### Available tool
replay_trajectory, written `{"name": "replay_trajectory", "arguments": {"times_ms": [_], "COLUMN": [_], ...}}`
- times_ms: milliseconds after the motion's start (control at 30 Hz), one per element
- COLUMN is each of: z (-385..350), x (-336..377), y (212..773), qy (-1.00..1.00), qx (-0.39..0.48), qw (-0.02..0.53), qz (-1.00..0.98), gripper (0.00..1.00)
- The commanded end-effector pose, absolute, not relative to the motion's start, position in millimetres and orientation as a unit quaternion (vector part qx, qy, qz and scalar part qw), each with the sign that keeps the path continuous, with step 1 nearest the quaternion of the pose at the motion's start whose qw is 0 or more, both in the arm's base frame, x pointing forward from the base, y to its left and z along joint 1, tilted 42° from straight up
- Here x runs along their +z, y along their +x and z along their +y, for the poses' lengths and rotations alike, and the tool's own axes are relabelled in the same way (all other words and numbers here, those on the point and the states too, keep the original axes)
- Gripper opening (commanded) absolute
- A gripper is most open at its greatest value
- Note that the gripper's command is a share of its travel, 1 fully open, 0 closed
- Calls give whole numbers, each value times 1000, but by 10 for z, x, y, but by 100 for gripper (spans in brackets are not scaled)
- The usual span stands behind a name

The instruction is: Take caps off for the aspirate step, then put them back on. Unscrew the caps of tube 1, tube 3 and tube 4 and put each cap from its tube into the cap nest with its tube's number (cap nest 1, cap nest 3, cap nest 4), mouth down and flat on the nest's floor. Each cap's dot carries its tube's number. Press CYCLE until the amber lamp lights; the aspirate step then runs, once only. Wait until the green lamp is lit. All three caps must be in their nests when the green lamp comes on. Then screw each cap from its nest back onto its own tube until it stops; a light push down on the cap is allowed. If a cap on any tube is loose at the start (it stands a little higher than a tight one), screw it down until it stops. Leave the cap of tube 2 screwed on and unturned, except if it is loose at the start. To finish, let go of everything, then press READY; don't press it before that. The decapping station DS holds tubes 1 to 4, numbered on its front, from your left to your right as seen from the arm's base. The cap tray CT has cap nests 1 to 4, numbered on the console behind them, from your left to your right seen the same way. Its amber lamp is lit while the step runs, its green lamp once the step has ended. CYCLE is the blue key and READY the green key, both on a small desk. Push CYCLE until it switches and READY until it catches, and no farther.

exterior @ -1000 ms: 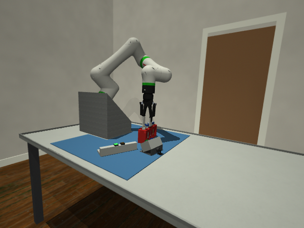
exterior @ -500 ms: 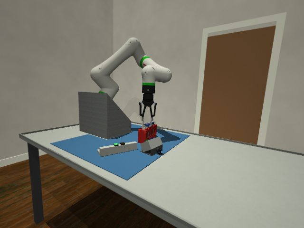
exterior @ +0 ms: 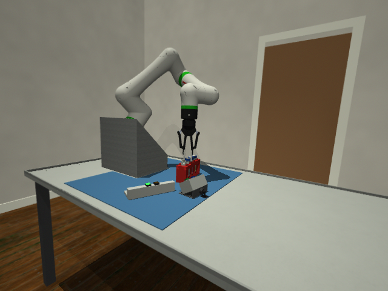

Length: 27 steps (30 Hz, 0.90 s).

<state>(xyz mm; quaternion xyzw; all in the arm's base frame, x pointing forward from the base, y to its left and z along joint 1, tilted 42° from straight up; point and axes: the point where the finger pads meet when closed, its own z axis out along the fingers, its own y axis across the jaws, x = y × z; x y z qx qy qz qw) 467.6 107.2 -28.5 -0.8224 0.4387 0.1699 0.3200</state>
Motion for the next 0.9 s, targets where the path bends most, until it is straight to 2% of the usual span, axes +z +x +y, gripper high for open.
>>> {"name": "replay_trajectory", "arguments": {"times_ms": [0, 867], "z": [1070, 1078], "x": [-286, -294], "y": [4676, 4676], "qy": [-822, -599], "qx": [170, 277], "qw": [320, 233], "qz": [439, 715], "gripper": [0, 0]}}
